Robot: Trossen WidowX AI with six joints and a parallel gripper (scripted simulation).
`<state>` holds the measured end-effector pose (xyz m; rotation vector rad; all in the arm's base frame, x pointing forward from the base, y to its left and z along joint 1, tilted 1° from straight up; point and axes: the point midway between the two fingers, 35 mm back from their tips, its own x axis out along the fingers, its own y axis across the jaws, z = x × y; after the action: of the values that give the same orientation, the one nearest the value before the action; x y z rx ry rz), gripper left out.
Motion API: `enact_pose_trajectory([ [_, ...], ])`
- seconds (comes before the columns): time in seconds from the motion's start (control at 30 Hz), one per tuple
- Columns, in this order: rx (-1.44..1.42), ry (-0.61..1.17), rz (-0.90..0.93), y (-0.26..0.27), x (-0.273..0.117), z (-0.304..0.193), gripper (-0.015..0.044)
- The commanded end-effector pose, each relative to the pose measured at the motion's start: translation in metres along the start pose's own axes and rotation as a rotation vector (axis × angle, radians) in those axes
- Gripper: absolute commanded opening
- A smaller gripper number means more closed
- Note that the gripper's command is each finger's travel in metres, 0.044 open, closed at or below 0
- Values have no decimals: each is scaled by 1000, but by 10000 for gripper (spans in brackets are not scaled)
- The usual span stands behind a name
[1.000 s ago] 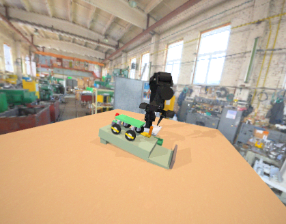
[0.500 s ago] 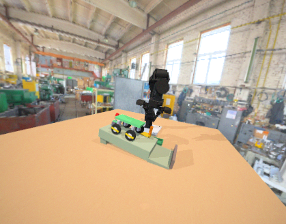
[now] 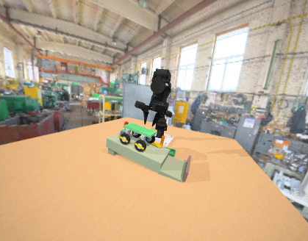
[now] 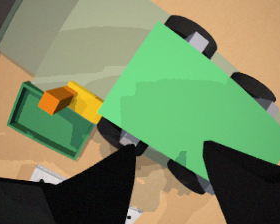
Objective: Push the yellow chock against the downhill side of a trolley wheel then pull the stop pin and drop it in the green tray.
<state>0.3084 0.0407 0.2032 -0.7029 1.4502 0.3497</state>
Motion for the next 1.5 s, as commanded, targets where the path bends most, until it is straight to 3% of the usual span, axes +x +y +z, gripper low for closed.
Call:
enact_pose_trajectory([
  [0.0,-157,30,-11,-20,2,-8,190],
  [0.7,-909,163,30,-98,3,-67,190],
  [1.47,-915,164,31,-100,21,-70,190],
])
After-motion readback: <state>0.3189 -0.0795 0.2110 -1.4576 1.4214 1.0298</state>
